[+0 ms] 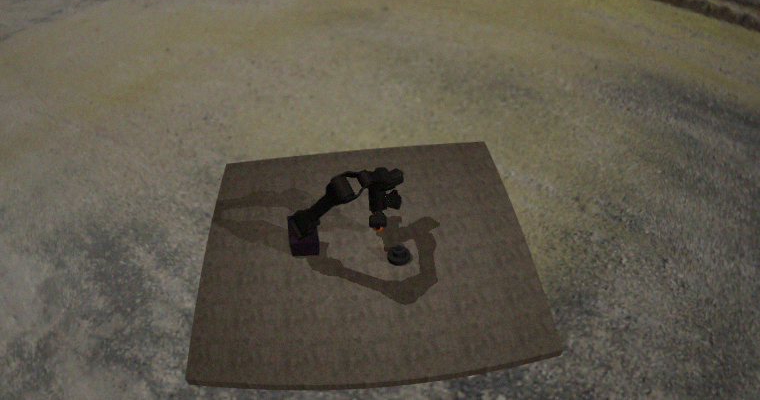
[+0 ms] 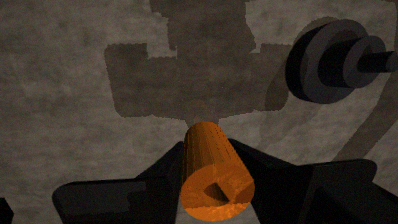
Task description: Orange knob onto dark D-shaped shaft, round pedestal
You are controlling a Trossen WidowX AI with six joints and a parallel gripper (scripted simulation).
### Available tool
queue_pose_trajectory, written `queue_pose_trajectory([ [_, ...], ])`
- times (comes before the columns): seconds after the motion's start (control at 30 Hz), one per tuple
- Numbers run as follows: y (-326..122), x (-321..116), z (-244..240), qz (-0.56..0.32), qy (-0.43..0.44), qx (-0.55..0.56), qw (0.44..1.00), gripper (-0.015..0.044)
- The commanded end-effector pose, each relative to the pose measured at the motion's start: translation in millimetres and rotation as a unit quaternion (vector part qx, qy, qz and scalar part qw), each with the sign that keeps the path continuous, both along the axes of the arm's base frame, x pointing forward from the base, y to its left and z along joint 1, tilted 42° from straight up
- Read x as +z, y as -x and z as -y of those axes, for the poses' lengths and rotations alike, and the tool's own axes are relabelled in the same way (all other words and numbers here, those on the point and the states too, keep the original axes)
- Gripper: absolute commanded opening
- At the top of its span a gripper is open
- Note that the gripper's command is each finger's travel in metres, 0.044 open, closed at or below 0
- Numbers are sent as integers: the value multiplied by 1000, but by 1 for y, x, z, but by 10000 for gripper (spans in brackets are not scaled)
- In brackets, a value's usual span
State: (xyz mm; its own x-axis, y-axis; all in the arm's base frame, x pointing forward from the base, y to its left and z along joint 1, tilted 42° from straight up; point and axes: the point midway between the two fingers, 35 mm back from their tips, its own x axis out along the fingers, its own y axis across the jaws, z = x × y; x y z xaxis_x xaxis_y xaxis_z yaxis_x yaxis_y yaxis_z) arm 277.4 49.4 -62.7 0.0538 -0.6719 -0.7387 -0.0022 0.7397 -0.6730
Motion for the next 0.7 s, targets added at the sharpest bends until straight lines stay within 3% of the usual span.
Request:
queue_pose_trajectory([
  [0.0,-5,17,-22,10,-8,1,1000,0],
  [0.4,5,74,-76,9,-6,0,1000,0],
  [0.67,2,80,-73,9,-7,1,1000,0],
])
